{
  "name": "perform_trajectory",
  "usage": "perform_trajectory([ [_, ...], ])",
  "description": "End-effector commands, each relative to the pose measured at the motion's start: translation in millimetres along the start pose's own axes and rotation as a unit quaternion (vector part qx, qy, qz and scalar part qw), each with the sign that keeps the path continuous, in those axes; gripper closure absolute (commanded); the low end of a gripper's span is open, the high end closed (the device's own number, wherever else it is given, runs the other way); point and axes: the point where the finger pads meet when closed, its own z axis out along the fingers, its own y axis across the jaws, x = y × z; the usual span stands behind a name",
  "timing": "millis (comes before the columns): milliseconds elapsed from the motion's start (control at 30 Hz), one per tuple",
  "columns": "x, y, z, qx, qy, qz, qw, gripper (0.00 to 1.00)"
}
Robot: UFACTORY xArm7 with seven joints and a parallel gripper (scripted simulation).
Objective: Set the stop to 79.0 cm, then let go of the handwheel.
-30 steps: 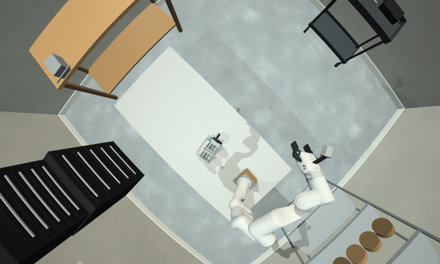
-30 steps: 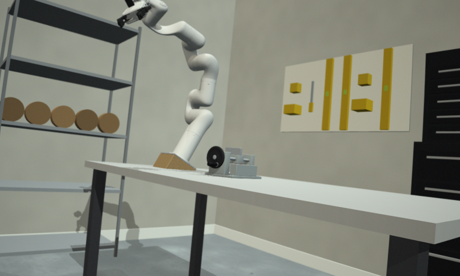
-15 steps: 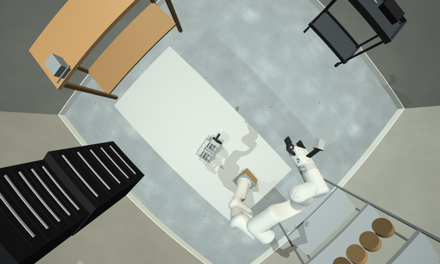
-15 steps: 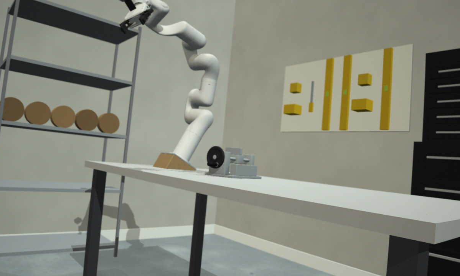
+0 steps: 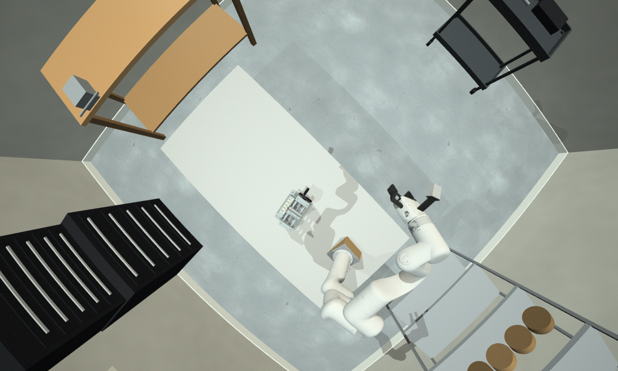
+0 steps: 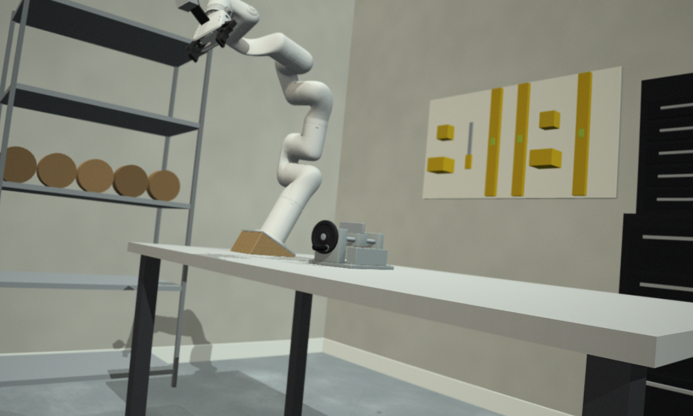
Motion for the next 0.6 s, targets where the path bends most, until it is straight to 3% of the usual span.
perform_trajectory([
  [0,-28,-30,55,-0.011,-0.05,0.023,0.998,0.0],
  [400,-28,-30,55,-0.011,-0.05,0.023,0.998,0.0],
  [467,-65,-57,106,-0.036,-0.104,0.049,0.993,0.0],
  [567,-68,-60,110,-0.036,-0.104,0.049,0.993,0.0],
])
